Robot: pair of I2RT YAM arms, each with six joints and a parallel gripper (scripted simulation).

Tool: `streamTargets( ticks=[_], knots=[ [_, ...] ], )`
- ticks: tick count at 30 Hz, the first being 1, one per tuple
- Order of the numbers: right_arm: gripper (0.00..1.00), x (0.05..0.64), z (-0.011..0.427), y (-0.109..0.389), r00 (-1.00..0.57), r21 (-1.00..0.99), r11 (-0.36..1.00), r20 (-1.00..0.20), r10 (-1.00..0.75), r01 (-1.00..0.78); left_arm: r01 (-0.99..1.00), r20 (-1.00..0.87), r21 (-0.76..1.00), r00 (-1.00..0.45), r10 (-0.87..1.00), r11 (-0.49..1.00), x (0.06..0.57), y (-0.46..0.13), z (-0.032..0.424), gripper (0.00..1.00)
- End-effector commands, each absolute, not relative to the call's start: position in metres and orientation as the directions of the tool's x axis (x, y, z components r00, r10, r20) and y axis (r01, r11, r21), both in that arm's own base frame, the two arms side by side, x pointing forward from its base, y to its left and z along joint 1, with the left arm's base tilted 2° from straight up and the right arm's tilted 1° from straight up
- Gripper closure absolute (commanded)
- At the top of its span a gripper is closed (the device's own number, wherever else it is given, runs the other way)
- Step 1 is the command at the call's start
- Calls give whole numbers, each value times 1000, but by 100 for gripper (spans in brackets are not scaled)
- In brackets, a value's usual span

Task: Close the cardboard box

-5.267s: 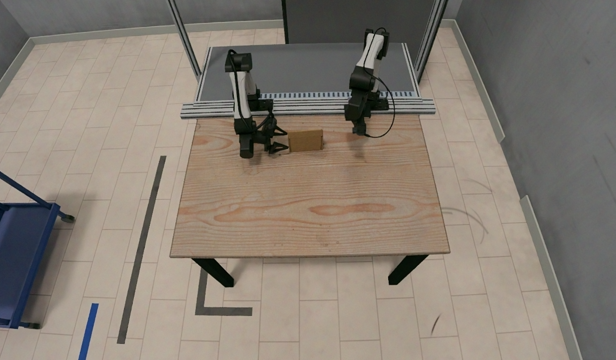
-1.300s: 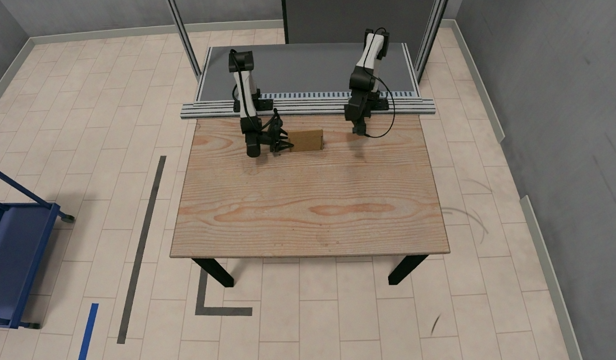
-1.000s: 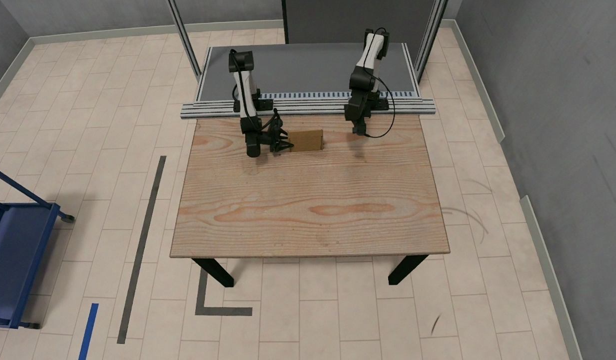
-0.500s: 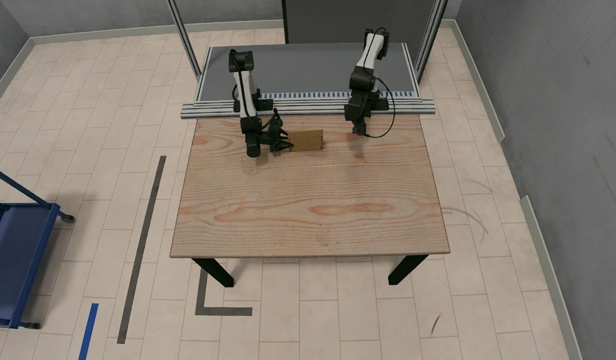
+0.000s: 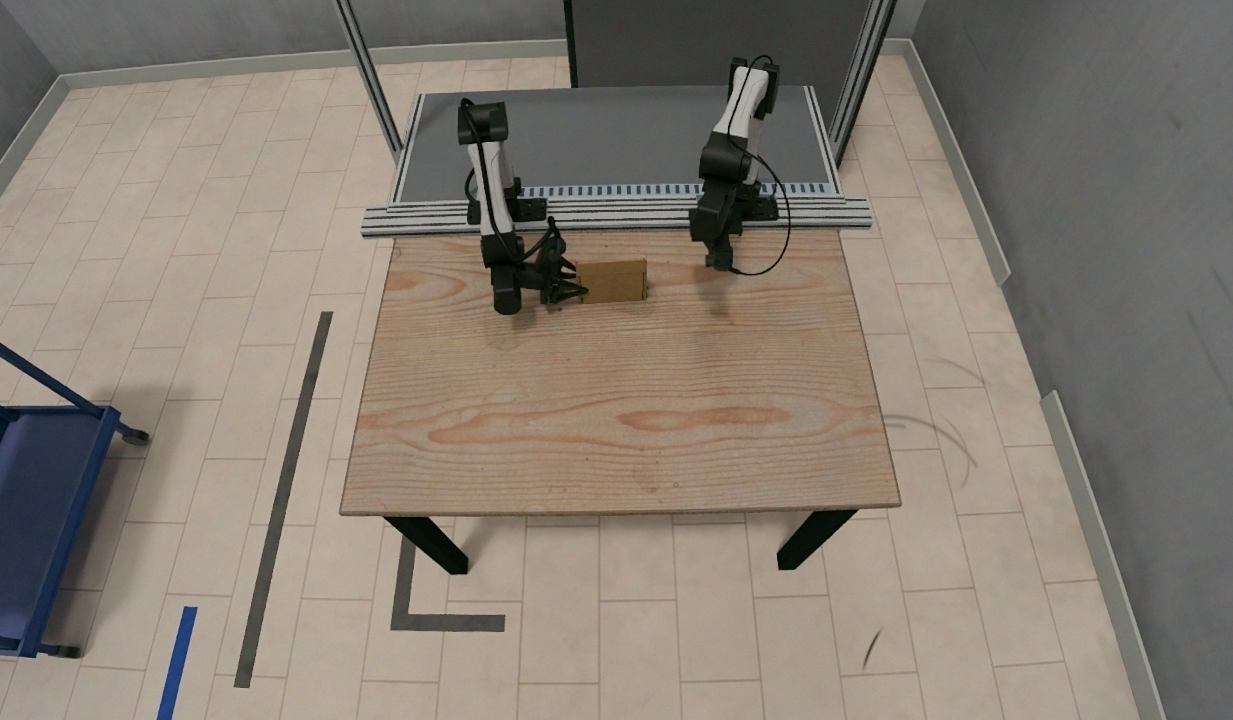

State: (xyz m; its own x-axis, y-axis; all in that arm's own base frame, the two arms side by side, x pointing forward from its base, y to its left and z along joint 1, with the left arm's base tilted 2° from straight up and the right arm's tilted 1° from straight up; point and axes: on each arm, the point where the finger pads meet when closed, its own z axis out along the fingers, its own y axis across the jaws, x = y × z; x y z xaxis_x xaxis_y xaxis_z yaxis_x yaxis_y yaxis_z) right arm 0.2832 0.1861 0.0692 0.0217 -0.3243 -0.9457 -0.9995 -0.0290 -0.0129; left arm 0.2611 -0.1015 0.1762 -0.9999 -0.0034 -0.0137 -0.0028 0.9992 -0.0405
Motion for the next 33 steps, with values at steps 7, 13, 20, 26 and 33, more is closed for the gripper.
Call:
streamTargets(
  ticks=[7, 13, 20, 26, 33],
  knots=[
    [55, 285, 71, 185, 27, -21, -21, -945, -325, -1000, 66, -12, -39, -998, 65, 997, 261, -116, 180, 46],
    [55, 285, 71, 185, 27, -21, -21, -945, -325, -1000, 51, -14, -32, -999, 51, 998, 259, -155, 181, 46],
    [55, 285, 71, 185, 27, -21, -21, -945, -325, -1000, 51, -16, -29, -999, 51, 998, 256, -202, 182, 46],
    [55, 285, 71, 185, 27, -21, -21, -945, -325, -1000, 51, -16, -28, -999, 51, 998, 254, -228, 182, 46],
    [55, 285, 71, 185, 27, -21, -21, -945, -325, -1000, 36, 13, -8, -999, 36, 999, 251, -243, 170, 46]
  ],
)
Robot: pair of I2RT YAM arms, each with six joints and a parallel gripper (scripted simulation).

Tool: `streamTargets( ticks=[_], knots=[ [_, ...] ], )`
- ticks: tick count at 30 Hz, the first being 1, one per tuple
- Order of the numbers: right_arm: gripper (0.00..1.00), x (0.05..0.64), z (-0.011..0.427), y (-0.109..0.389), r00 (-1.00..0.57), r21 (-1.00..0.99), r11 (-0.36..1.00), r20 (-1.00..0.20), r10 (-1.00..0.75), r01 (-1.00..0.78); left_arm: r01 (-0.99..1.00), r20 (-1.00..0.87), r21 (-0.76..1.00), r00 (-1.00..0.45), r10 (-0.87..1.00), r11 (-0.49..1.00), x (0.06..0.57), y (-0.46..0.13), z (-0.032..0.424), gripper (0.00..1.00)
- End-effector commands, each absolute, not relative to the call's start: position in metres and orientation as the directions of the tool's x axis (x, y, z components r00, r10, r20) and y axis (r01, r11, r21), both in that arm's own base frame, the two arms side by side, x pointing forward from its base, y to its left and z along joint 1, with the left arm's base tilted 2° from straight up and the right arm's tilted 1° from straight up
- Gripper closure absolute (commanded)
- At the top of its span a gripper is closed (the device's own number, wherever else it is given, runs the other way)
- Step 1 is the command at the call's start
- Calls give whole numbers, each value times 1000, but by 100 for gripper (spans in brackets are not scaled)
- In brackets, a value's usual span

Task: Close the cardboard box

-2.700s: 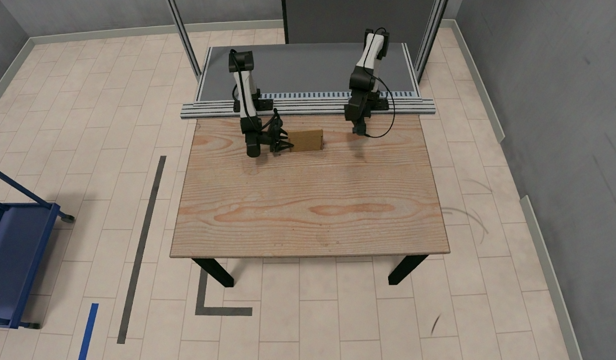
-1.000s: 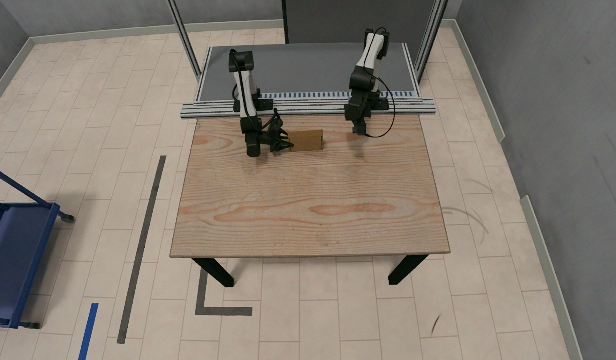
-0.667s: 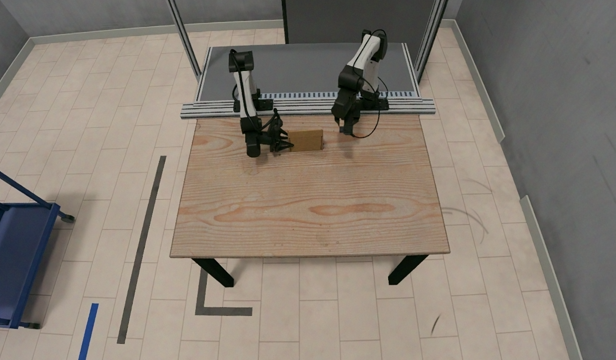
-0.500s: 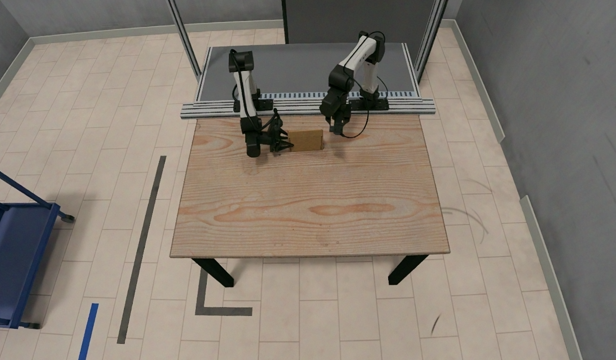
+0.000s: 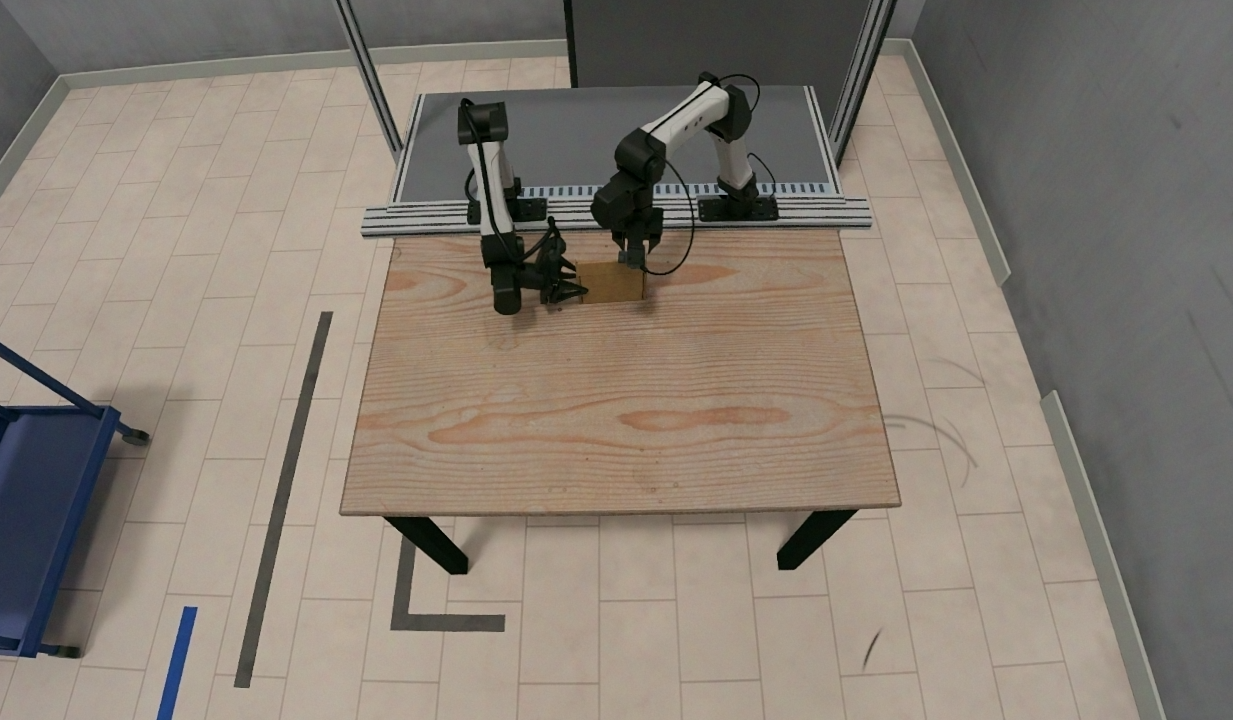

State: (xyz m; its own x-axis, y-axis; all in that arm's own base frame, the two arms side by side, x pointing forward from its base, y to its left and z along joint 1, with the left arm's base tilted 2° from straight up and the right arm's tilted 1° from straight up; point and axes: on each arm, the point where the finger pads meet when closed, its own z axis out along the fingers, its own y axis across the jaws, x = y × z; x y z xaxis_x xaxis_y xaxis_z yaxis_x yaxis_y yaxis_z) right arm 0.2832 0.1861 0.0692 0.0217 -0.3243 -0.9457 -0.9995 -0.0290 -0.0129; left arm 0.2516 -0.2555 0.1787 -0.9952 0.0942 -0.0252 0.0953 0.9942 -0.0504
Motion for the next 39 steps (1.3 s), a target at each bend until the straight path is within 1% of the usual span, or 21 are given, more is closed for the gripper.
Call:
streamTargets(
  ticks=[1, 6, 7, 12, 21, 39],
  knots=[
    [55, 285, 71, 185, 27, -21, -21, -945, -325, -1000, 37, -23, -39, -999, 36, 999, 249, -241, 184, 46],
    [55, 285, 71, 185, 27, -21, -21, -945, -325, -1000, 38, -43, -57, -998, 35, 998, 254, -245, 179, 46],
    [55, 285, 71, 185, 27, -21, -21, -945, -325, -1000, 43, -5, -23, -999, 42, 999, 254, -249, 160, 46],
    [55, 285, 71, 185, 27, -21, -21, -945, -325, -1000, 46, -43, -57, -998, 43, 997, 252, -248, 167, 46],
    [55, 285, 71, 185, 27, -21, -21, -945, -325, -1000, 46, -14, -31, -999, 46, 998, 254, -248, 150, 46],
    [55, 285, 71, 185, 27, -21, -21, -945, -325, -1000, 47, -18, -35, -999, 47, 998, 260, -248, 154, 46]
  ],
)
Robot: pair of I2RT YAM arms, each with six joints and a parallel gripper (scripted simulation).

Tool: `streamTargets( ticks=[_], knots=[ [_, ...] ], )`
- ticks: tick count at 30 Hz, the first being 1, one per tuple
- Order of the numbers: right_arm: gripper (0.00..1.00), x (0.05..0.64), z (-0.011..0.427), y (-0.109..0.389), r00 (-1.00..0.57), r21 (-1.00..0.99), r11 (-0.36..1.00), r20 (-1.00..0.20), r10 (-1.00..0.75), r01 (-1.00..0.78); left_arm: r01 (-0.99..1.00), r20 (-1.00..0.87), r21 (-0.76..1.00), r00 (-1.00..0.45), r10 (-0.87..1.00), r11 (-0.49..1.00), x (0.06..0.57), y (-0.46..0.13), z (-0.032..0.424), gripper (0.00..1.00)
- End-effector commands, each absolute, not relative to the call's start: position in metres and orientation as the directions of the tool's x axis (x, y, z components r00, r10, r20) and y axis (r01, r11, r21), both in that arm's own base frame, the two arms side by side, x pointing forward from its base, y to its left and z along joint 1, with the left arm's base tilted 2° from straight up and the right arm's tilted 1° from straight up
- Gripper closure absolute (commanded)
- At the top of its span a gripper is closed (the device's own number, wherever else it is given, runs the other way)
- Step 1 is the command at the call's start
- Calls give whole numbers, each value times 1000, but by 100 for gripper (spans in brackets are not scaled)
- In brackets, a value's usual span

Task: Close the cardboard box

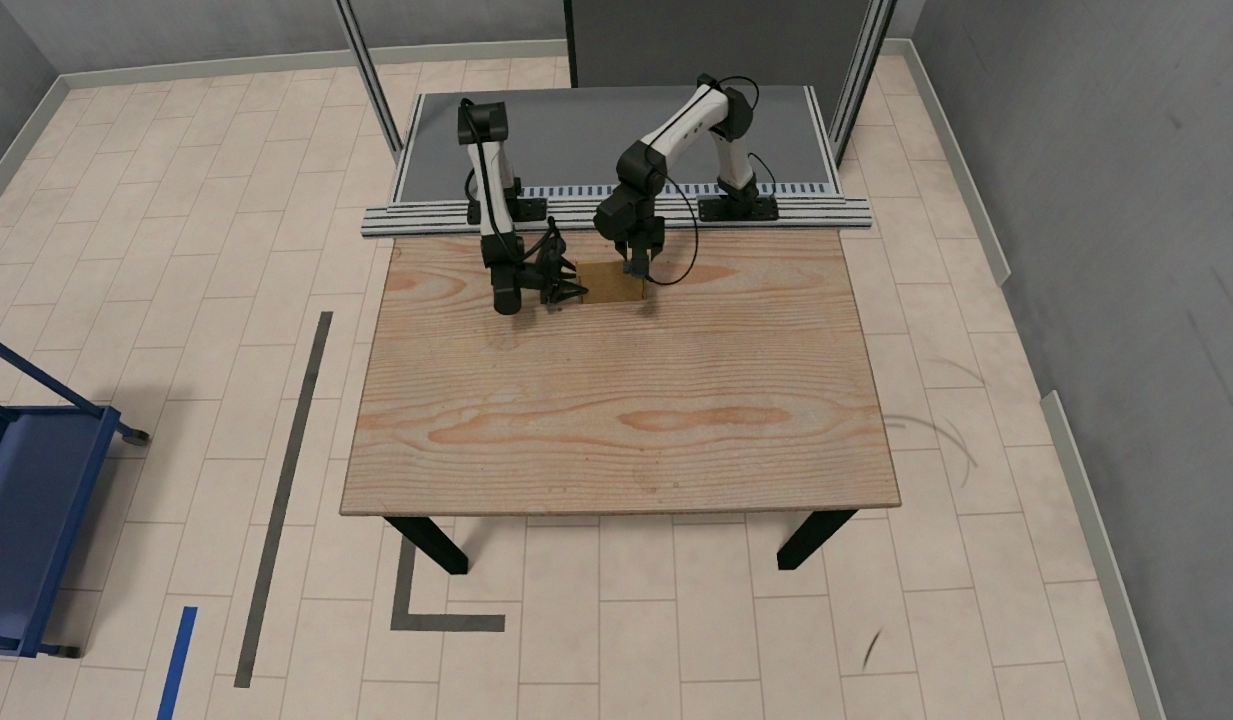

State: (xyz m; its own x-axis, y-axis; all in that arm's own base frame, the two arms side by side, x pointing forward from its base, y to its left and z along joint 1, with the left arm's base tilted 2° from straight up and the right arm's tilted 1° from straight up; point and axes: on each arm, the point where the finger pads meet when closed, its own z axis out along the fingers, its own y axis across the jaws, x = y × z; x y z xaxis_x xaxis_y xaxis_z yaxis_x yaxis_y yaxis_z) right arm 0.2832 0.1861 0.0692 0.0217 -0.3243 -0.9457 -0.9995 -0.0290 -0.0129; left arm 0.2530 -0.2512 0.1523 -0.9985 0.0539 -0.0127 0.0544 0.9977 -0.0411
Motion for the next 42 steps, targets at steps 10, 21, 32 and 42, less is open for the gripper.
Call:
streamTargets(
  ticks=[10, 21, 32, 42],
  knots=[
    [55, 285, 71, 185, 27, -21, -21, -945, -325, -1000, 47, -14, -32, -999, 46, 998, 260, -247, 153, 46],
    [55, 285, 71, 185, 27, -21, -21, -945, -325, -1000, 47, -12, -31, -999, 47, 998, 263, -249, 152, 46],
    [55, 285, 71, 185, 27, -21, -21, -945, -325, -1000, 49, -12, -31, -999, 49, 998, 262, -248, 153, 46],
    [55, 285, 71, 185, 27, -21, -21, -945, -325, -1000, 49, -14, -33, -999, 49, 998, 263, -248, 153, 46]
  ],
)
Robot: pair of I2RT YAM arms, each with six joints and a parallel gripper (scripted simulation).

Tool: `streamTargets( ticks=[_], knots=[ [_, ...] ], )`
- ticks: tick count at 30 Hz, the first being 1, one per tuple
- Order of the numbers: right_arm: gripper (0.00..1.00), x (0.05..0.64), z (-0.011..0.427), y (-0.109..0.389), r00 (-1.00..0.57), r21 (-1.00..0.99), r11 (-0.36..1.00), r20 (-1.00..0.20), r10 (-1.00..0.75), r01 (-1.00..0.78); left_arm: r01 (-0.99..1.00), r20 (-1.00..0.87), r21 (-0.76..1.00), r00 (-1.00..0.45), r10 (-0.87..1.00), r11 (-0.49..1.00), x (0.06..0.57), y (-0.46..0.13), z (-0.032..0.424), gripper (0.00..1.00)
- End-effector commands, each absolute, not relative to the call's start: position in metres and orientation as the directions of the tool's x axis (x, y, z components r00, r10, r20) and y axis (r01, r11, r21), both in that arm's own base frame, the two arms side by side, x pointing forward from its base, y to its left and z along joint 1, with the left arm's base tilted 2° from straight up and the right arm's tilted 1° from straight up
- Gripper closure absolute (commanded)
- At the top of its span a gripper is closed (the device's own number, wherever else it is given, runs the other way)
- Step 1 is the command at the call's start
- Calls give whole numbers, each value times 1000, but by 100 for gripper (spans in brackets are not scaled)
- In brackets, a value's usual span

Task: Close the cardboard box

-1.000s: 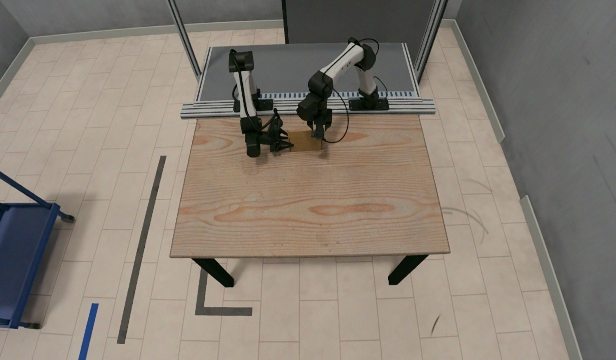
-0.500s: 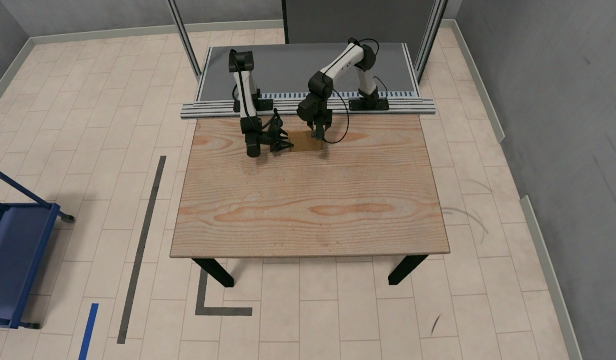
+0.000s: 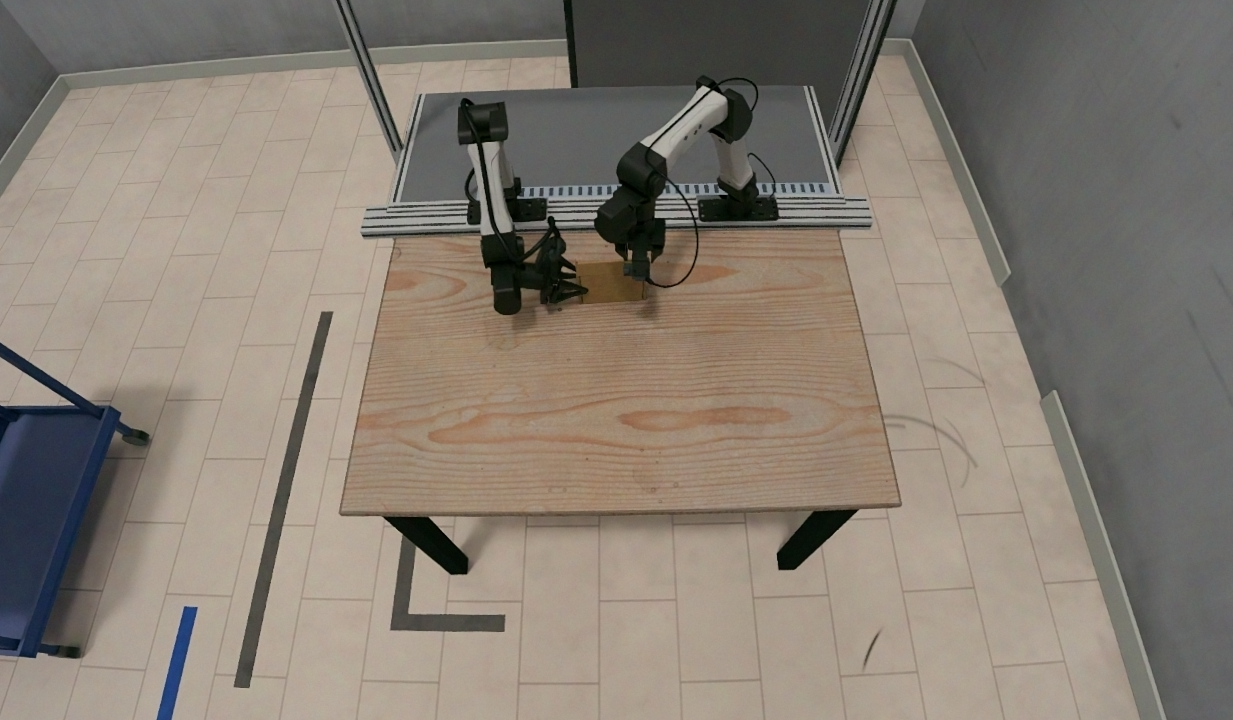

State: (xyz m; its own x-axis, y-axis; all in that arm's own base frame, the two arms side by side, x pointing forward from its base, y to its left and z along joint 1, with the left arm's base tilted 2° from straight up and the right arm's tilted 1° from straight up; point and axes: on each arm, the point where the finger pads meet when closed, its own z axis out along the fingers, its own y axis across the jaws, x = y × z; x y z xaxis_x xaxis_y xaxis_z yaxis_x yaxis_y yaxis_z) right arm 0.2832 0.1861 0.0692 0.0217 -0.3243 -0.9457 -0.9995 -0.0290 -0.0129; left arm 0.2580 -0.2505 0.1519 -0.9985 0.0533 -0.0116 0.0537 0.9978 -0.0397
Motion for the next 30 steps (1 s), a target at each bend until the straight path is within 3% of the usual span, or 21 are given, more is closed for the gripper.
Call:
streamTargets(
  ticks=[1, 30],
  knots=[
    [55, 285, 71, 185, 27, -21, -21, -945, -325, -1000, 49, -18, -37, -999, 49, 998, 264, -248, 155, 46],
    [55, 285, 71, 185, 27, -21, -21, -945, -325, -1000, 47, -15, -35, -999, 47, 998, 268, -248, 154, 46]
  ],
)
